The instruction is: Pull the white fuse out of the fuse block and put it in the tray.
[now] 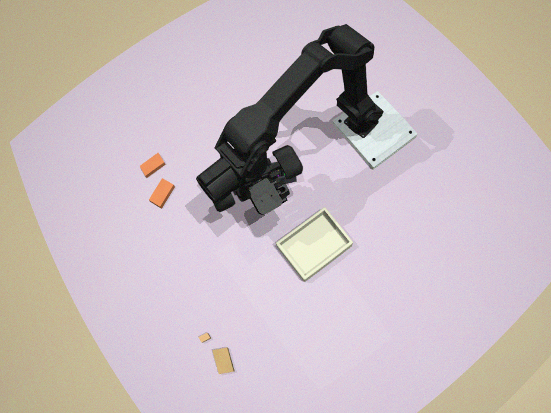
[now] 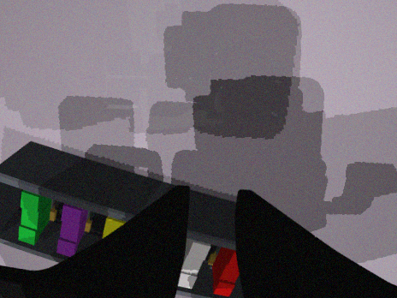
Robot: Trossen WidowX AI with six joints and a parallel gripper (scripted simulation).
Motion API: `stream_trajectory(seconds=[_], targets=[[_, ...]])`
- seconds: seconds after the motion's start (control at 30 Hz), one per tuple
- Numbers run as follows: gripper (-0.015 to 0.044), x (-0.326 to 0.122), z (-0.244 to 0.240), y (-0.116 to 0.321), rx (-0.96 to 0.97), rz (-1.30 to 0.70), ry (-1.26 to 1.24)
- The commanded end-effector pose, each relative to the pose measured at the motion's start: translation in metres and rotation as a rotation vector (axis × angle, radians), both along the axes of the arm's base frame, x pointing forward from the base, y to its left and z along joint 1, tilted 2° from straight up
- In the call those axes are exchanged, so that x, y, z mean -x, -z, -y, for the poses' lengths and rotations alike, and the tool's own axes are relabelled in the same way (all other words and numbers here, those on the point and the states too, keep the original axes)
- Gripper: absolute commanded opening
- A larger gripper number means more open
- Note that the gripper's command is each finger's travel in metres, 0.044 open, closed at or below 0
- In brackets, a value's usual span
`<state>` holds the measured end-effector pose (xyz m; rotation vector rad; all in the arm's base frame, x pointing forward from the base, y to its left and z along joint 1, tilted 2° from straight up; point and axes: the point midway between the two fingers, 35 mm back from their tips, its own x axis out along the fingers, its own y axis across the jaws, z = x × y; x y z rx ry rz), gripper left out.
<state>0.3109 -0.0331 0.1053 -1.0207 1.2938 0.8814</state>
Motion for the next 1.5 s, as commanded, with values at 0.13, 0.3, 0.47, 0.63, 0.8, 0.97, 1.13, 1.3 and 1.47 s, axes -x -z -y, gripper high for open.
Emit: stream_trajectory(seconds=[0.13,0.3,0.47,0.63,0.8,0.97,1.13,1.3,1.47], targets=[[0.0074,0.021,0.048,-0.004,-0.029,-0.036,0.255],[0.0074,0.02,0.052,-0.003,-0.028,-0.036,0.255],[0.0074,0.02,0.052,0.0,-0.028,-0.036,0.255],[0.0074,0.019,0.052,0.005,-0.028,-0.036,0.255],[0.0074,0.019,0.052,0.01,-0.028,-0.036,0.255],[0.0074,0.019,0.053,0.015,-0.028,-0.036,0.255],[0.0074,0.019,0.053,0.02,-0.028,-0.036,0.255],[0.0074,0.018,0.053,0.025,-0.028,-0.036,0.255],[0.0074,0.018,0.054,0.027,-0.028,-0.036,0.255]])
